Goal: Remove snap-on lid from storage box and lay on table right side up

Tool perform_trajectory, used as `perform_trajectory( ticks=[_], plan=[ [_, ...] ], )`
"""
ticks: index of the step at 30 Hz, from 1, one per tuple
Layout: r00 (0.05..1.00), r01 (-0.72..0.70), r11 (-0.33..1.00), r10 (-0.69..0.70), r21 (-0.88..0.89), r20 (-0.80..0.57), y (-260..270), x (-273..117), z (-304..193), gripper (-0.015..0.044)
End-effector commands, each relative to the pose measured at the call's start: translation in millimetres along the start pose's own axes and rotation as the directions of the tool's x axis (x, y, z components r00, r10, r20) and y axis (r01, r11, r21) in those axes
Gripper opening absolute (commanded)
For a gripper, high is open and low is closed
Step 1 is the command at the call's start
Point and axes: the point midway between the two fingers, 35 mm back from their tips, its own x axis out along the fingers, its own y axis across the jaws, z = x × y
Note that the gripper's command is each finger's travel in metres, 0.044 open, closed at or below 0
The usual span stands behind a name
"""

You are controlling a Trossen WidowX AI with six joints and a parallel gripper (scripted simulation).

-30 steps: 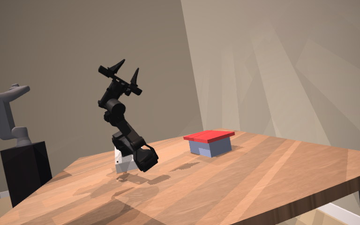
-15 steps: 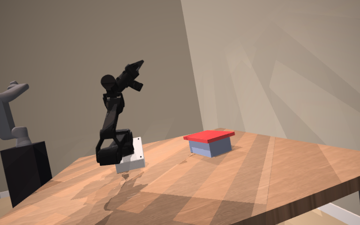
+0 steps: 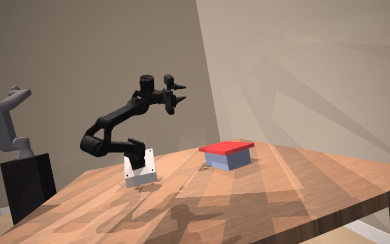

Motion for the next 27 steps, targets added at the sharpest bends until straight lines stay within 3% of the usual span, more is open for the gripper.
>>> perform_trajectory(
  ticks=[1,4,6,11,23,27],
  plan=[
    [0.973,0.220,0.951,-0.198,-0.215,0.120,-44,25,34,0.0235],
    [0.908,0.415,0.846,-0.361,-0.336,0.213,-82,34,66,0.0235],
    [0.891,0.451,0.820,-0.391,-0.353,0.229,-89,34,72,0.0235],
    [0.748,0.662,0.616,-0.581,-0.428,0.320,-136,30,113,0.0235],
    [0.741,0.669,0.607,-0.589,-0.429,0.323,-139,29,115,0.0235],
    [0.740,0.670,0.606,-0.590,-0.428,0.322,-176,29,139,0.0235]
  ],
)
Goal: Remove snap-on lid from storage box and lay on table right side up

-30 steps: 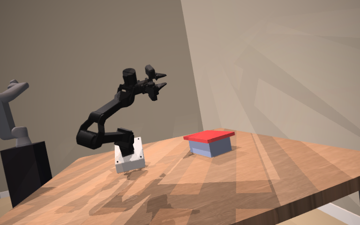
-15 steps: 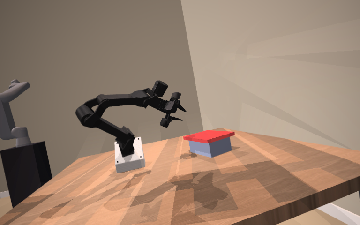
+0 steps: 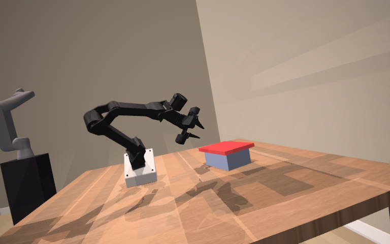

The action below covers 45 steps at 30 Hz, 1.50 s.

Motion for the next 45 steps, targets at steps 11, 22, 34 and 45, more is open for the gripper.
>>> perform_trajectory(
  ticks=[11,22,34,45],
  plan=[
    [1.000,0.028,1.000,-0.028,-0.013,-0.004,-45,32,-3,0.0235],
    [1.000,0.028,1.000,-0.028,-0.013,-0.003,-43,49,-2,0.0235],
    [1.000,0.027,1.000,-0.027,-0.012,-0.003,-43,69,-2,0.0235],
    [1.000,0.027,1.000,-0.027,-0.013,-0.002,-45,86,-2,0.0235]
  ],
)
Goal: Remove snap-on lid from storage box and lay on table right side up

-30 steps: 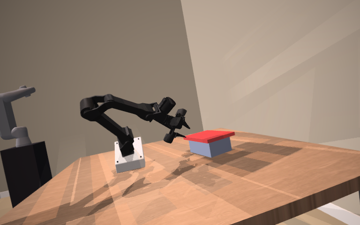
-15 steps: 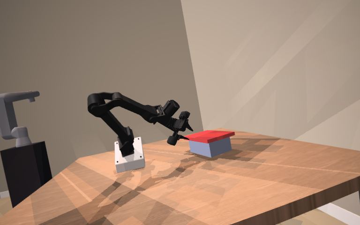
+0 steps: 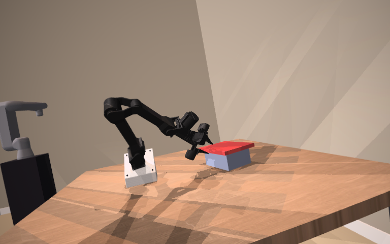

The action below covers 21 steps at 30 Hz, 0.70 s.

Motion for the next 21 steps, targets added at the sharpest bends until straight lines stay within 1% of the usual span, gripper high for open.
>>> perform_trajectory(
  ticks=[1,9,12,21],
  plan=[
    [1.000,0.002,1.000,-0.002,-0.001,-0.001,-1,8,0,0.0235],
    [1.000,0.002,1.000,-0.002,-0.001,0.000,-3,18,0,0.0235],
    [1.000,0.002,1.000,-0.002,-0.001,0.000,-3,18,0,0.0156],
    [1.000,0.002,1.000,-0.002,-0.001,0.000,-3,18,0,0.0096]
  ],
)
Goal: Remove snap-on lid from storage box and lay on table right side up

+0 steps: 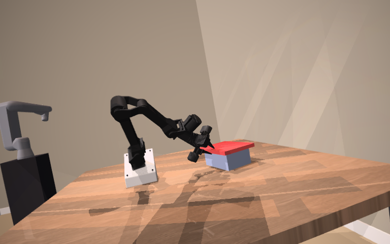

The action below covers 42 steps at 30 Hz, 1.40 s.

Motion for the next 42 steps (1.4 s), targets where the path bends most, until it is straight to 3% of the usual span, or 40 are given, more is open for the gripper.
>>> perform_trajectory(
  ticks=[1,5,42],
  plan=[
    [1.000,-0.001,1.000,0.001,-0.001,-0.001,0.0,0.6,0.3,0.0090],
    [1.000,-0.001,1.000,0.001,-0.001,-0.001,0.0,0.6,0.3,0.0000],
    [1.000,0.000,1.000,0.000,0.000,0.000,4.5,-5.7,0.0,0.0000]
  ],
)
